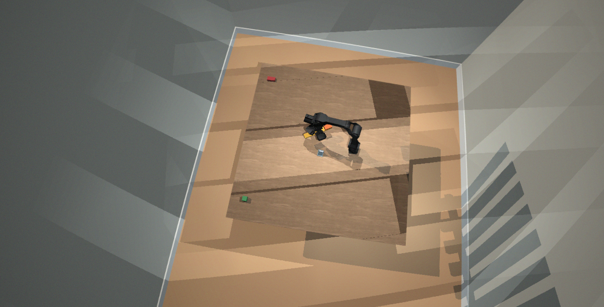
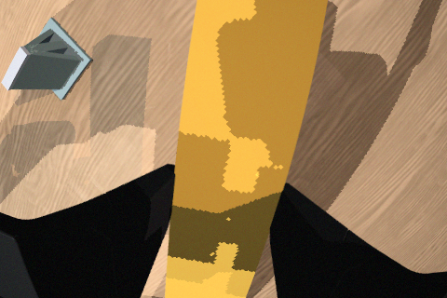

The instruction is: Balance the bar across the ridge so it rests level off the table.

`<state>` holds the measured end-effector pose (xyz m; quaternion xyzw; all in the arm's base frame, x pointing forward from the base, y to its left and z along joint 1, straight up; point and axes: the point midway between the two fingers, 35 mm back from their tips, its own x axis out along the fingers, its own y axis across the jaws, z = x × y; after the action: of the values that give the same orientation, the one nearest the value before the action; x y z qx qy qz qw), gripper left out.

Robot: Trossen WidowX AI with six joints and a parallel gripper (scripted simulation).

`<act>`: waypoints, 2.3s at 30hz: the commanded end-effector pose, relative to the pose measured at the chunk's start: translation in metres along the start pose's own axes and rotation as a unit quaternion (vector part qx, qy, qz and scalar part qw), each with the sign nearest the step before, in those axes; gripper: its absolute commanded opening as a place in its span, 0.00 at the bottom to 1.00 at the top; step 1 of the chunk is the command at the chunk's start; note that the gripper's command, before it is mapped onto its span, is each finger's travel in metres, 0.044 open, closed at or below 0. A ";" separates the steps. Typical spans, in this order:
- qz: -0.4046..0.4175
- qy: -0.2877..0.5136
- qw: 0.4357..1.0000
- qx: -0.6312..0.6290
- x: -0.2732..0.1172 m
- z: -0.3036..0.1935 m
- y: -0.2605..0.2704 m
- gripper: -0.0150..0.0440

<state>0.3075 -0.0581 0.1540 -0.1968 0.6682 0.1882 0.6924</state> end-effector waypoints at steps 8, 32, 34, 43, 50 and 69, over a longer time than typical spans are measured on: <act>0.002 0.001 0.991 -0.136 0.000 0.020 0.039 0.25; 0.006 -0.002 0.921 -0.389 -0.002 0.041 0.130 0.25; 0.006 -0.002 0.914 -0.406 -0.002 0.040 0.137 0.25; 0.007 -0.003 0.893 -0.450 -0.002 0.035 0.160 0.25; 0.007 -0.003 0.893 -0.450 0.007 0.035 0.161 0.25; 0.007 -0.003 0.893 -0.451 0.038 0.034 0.162 0.25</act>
<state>0.2535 0.0985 0.1199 -0.4809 0.5108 0.4745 0.5317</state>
